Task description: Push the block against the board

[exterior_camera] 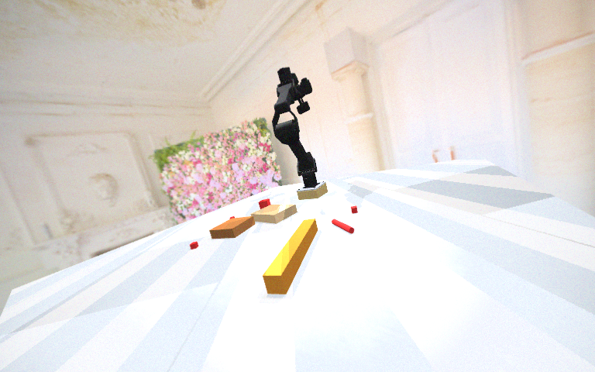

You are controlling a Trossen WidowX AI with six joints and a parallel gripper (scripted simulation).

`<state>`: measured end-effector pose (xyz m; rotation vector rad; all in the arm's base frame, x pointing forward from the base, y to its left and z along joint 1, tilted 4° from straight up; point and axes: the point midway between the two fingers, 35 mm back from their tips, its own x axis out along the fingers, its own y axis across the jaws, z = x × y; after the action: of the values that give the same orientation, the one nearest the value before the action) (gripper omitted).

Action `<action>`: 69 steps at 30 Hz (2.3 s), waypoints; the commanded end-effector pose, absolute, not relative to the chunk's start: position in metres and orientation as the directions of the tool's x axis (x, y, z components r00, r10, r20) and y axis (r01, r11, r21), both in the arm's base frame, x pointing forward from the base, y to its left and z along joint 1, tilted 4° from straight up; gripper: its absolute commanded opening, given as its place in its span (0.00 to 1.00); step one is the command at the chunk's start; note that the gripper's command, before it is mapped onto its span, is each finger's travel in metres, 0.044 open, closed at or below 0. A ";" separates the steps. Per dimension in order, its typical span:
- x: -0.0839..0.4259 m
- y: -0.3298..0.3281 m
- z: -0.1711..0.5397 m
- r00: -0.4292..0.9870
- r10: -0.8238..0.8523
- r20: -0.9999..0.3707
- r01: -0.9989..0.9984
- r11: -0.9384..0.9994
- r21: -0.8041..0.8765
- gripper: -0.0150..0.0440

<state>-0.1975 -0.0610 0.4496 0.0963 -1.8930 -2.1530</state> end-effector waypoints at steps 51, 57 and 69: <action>0.014 -0.312 0.246 0.001 -0.770 -0.638 0.289 -0.611 0.737 0.25; 0.062 -0.308 0.219 0.111 -0.690 -0.715 0.401 -0.627 0.668 0.25; 0.152 -0.272 0.162 0.256 -0.463 -0.849 0.623 -0.593 0.510 0.25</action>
<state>0.1275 -0.2864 0.1811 1.6023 0.0157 -1.5412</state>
